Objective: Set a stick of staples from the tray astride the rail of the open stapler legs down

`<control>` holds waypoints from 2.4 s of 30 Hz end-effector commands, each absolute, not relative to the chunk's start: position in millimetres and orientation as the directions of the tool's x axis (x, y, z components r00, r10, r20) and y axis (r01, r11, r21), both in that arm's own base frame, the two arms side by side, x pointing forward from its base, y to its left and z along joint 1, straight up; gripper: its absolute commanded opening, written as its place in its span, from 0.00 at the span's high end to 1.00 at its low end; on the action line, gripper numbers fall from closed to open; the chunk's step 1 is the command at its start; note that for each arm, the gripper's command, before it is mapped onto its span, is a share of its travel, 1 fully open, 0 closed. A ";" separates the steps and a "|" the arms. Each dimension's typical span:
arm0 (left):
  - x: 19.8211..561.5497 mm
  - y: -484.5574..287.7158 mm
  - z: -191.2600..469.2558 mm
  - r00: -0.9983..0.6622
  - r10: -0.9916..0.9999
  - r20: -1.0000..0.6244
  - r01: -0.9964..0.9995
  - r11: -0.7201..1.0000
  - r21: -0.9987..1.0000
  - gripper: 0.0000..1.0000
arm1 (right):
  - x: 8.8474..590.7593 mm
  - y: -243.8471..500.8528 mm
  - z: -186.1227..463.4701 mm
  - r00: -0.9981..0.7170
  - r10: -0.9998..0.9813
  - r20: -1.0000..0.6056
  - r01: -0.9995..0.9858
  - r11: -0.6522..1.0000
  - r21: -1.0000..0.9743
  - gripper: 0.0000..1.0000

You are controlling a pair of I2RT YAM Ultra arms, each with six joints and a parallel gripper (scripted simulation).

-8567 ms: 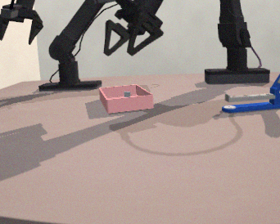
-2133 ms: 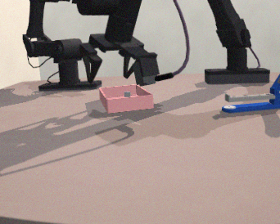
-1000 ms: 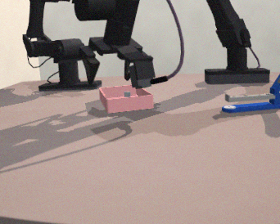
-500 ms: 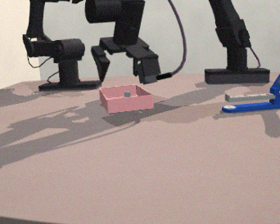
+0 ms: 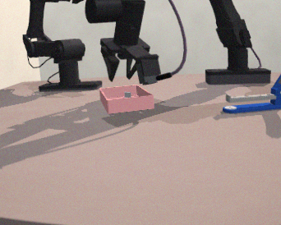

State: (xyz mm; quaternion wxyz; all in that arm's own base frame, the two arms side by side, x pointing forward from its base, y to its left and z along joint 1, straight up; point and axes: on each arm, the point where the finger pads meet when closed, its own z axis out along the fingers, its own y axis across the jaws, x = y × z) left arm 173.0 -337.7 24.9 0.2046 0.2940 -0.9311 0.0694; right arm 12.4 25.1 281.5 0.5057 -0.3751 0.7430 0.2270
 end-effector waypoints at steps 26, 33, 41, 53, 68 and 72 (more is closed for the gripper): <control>194.4 -319.3 33.6 -0.937 0.349 -0.013 0.348 0.937 0.010 0.67 | 10.7 22.6 284.6 -0.204 -0.319 -0.925 -0.782 0.622 -0.042 0.00; 194.7 -325.6 33.7 -0.944 0.330 -0.021 0.331 0.944 -0.017 0.67 | 10.7 22.6 284.6 -0.204 -0.319 -0.925 -0.782 0.622 -0.042 0.00; 198.1 -321.5 13.8 -0.943 0.331 -0.002 0.331 0.943 -0.001 0.67 | 10.7 22.6 284.6 -0.204 -0.319 -0.925 -0.782 0.622 -0.042 0.00; 197.7 -322.0 -1.1 -0.943 0.332 -0.002 0.332 0.943 -0.001 0.67 | 10.7 22.6 284.6 -0.204 -0.319 -0.925 -0.782 0.622 -0.042 0.00; 197.6 -321.8 -19.1 -0.943 0.332 -0.001 0.332 0.943 -0.001 0.67 | 10.7 22.6 284.6 -0.204 -0.319 -0.925 -0.782 0.622 -0.042 0.00; 199.3 -324.8 -15.9 -0.943 0.332 -0.011 0.332 0.943 -0.009 0.69 | 10.7 22.6 284.6 -0.204 -0.319 -0.925 -0.782 0.622 -0.042 0.00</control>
